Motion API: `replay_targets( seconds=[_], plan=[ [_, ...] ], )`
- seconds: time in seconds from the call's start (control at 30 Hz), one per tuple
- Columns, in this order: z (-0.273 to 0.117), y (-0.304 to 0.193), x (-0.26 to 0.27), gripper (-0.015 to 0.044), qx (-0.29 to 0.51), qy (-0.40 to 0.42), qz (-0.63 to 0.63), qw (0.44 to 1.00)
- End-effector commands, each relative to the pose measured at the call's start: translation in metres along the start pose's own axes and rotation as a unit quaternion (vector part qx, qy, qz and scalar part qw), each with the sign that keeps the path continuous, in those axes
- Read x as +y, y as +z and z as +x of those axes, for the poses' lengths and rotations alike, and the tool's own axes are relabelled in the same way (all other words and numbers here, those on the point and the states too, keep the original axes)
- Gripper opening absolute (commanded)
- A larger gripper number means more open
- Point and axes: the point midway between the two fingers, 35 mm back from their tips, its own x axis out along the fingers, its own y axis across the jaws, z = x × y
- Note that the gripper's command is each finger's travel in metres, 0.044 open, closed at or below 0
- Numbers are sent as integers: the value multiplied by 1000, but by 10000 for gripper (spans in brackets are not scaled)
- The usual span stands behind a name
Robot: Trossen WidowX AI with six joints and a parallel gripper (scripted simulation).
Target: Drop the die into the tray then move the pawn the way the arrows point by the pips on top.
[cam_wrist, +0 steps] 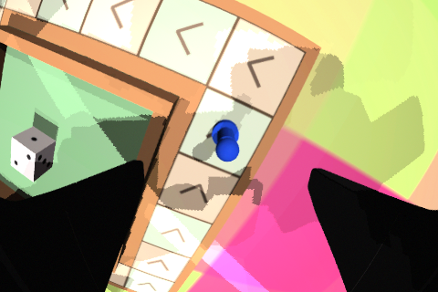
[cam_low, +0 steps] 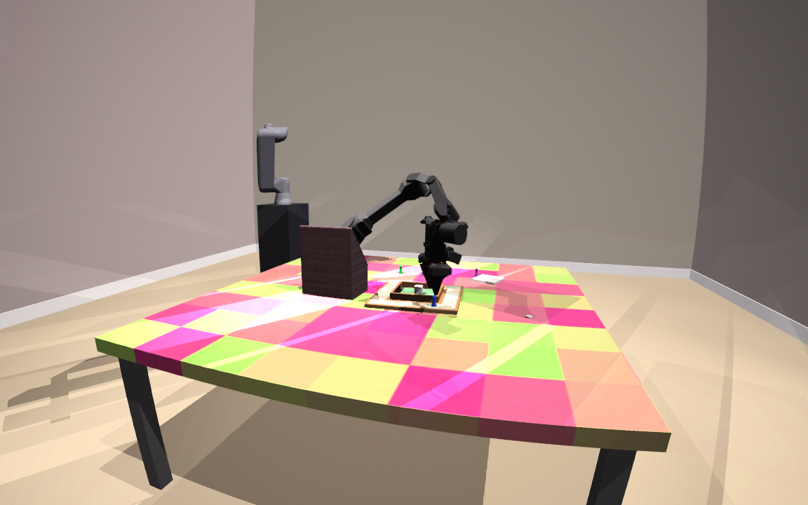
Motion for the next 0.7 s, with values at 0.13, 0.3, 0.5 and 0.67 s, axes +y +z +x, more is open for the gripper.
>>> replay_targets(
  seconds=[0.13, 0.3, 0.5, 0.67],
  plan=[
    [-30, -6, 15, 440, -1, -8, 14, 1000],
    [-67, -46, 69, 440, 0, -10, 88, 996],
    [-87, -97, 140, 440, 0, -5, 174, 985],
    [-85, -80, 116, 440, -3, -7, 147, 989]
  ],
)
